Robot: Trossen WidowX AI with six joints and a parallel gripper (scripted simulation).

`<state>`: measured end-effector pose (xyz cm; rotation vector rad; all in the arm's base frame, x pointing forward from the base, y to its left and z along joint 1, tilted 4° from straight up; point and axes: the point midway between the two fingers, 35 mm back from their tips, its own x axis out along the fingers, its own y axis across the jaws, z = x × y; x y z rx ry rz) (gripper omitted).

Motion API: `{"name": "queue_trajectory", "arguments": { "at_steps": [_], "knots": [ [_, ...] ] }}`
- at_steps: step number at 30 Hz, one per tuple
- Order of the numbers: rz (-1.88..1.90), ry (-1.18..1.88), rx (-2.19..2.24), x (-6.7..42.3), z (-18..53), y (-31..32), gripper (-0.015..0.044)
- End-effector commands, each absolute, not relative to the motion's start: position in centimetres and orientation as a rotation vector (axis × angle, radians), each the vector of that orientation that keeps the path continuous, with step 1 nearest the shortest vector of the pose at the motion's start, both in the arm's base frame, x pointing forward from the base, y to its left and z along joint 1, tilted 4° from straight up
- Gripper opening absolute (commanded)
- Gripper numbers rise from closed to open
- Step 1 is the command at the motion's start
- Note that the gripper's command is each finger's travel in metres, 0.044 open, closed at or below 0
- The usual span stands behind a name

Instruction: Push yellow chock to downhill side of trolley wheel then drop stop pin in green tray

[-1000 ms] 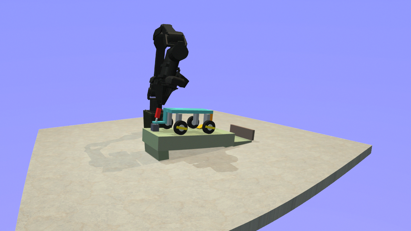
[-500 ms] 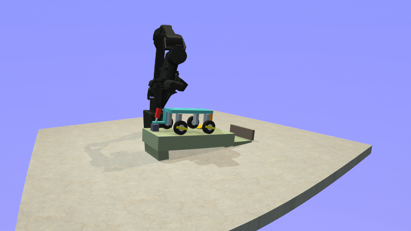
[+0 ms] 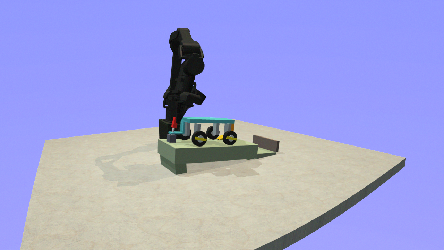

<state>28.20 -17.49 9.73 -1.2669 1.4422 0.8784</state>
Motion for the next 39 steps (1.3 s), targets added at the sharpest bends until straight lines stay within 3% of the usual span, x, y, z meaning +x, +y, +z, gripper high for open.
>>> {"name": "queue_trajectory", "arguments": {
  "at_steps": [1, 16, 20, 30, 39],
  "knots": [
    [0.891, 1.445, -1.266, 28.0, 8.9, -17.6, 0.019],
    [0.891, 1.445, -1.266, 27.9, 7.4, -17.8, 0.019],
    [0.881, 1.446, -1.265, 28.0, 7.7, -17.9, 0.0085],
    [0.881, 1.446, -1.266, 28.0, 7.8, -17.9, 0.0],
    [0.891, 1.445, -1.266, 27.8, 8.5, -17.8, 0.0]
  ]
}}
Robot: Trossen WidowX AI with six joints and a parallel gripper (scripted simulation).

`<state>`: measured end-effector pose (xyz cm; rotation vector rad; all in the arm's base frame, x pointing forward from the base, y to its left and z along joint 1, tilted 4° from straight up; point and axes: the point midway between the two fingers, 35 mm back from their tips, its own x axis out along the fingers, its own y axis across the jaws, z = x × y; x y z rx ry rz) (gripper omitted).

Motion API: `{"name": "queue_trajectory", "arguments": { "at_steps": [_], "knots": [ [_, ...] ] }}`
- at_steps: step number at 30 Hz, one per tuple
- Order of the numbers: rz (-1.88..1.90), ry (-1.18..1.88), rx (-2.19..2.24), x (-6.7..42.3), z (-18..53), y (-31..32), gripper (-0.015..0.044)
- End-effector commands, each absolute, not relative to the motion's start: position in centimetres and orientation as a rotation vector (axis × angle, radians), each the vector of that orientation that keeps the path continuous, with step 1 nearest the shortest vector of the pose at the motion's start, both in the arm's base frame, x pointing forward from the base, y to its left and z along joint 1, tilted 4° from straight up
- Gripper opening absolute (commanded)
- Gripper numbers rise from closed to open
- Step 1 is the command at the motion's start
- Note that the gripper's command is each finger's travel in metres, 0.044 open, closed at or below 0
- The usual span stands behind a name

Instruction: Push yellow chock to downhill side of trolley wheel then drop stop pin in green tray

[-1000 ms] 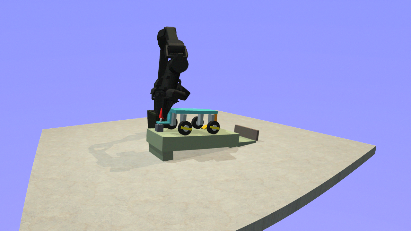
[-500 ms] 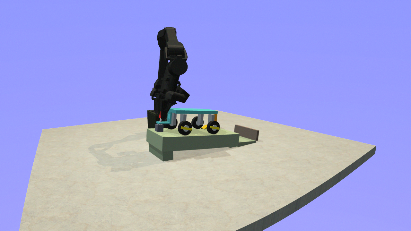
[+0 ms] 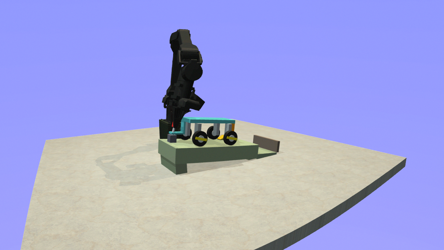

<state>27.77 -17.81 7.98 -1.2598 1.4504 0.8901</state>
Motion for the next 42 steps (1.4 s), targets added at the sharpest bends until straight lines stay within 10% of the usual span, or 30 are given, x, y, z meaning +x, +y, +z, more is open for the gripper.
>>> {"name": "queue_trajectory", "arguments": {
  "at_steps": [1, 42],
  "knots": [
    [0.891, 1.445, -1.266, 27.8, 8.5, -17.8, 0.0],
    [0.891, 1.445, -1.266, 27.6, 11.3, -17.2, 0.0]
  ]
}}
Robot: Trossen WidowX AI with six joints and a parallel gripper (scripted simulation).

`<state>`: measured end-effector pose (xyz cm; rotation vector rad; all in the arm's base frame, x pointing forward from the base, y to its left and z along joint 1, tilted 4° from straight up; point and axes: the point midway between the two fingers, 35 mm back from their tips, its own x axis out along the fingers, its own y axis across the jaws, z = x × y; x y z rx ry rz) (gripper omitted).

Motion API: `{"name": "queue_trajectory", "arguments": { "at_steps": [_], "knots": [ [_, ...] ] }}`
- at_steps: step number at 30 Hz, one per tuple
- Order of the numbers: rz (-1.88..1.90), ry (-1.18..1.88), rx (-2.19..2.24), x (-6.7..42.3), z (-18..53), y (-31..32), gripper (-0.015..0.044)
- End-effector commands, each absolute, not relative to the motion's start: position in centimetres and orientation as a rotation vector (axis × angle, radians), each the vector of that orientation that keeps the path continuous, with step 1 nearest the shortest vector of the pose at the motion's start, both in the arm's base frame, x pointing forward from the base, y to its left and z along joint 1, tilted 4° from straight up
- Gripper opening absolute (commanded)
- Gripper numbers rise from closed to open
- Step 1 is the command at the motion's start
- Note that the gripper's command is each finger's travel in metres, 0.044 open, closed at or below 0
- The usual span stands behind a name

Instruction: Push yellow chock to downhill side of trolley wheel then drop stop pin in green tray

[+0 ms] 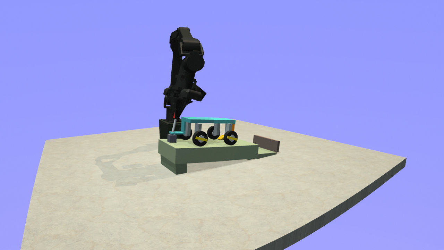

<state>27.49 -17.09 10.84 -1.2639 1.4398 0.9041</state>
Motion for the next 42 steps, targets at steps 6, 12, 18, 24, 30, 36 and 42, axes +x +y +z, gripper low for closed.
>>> {"name": "queue_trajectory", "arguments": {
  "at_steps": [6, 12, 18, 24, 30, 36, 42],
  "knots": [
    [0.891, 1.445, -1.266, 27.5, 11.6, -17.3, 0.0],
    [0.891, 1.445, -1.266, 27.6, 11.9, -17.4, 0.0],
    [0.891, 1.445, -1.266, 27.6, 12.2, -17.5, 0.0],
    [0.891, 1.446, -1.267, 27.4, 12.1, -18.4, 0.0],
    [0.89, 1.446, -1.267, 27.1, 12.2, -19.3, 0.0],
    [0.89, 1.447, -1.267, 27.1, 12.4, -20.1, 0.0],
    [0.89, 1.447, -1.267, 26.4, 12.4, -20.2, 0.0]
  ]
}}
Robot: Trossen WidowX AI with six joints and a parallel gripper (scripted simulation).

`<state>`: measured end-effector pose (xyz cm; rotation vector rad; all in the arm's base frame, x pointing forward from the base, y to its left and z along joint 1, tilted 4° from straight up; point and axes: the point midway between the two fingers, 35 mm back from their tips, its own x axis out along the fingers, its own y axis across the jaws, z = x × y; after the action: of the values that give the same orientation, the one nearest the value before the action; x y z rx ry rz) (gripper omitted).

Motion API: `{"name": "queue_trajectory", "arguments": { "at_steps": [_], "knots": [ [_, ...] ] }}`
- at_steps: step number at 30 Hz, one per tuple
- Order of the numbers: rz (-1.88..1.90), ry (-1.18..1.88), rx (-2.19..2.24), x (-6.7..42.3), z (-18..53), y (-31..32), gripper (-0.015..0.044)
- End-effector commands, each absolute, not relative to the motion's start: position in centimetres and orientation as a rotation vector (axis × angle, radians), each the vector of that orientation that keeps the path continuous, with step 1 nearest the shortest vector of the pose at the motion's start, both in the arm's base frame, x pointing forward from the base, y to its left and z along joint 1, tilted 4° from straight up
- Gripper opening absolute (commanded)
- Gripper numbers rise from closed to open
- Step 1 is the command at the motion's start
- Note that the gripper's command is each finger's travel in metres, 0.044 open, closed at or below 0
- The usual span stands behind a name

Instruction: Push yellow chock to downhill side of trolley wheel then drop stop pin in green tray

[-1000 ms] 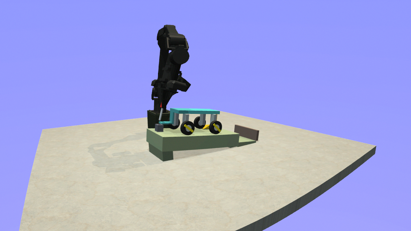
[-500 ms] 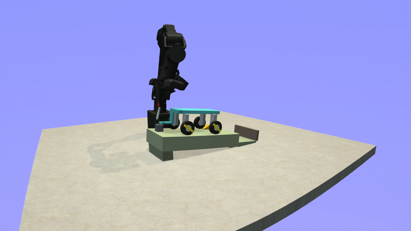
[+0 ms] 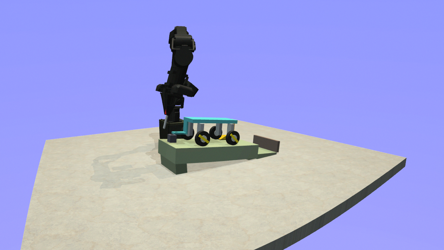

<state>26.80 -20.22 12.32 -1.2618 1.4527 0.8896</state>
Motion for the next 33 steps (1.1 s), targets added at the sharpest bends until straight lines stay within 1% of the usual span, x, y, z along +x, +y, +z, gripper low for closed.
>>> {"name": "queue_trajectory", "arguments": {
  "at_steps": [1, 23, 28, 33],
  "knots": [
    [0.891, 1.447, -1.267, 26.0, 12.3, -20.2, 0.0],
    [0.895, 1.451, -1.265, 18.9, 11.6, -18.9, 0.0],
    [0.895, 1.451, -1.265, 18.7, 11.6, -18.8, 0.0],
    [0.896, 1.45, -1.264, 19.2, 11.4, -17.2, 0.0]
  ]
}}
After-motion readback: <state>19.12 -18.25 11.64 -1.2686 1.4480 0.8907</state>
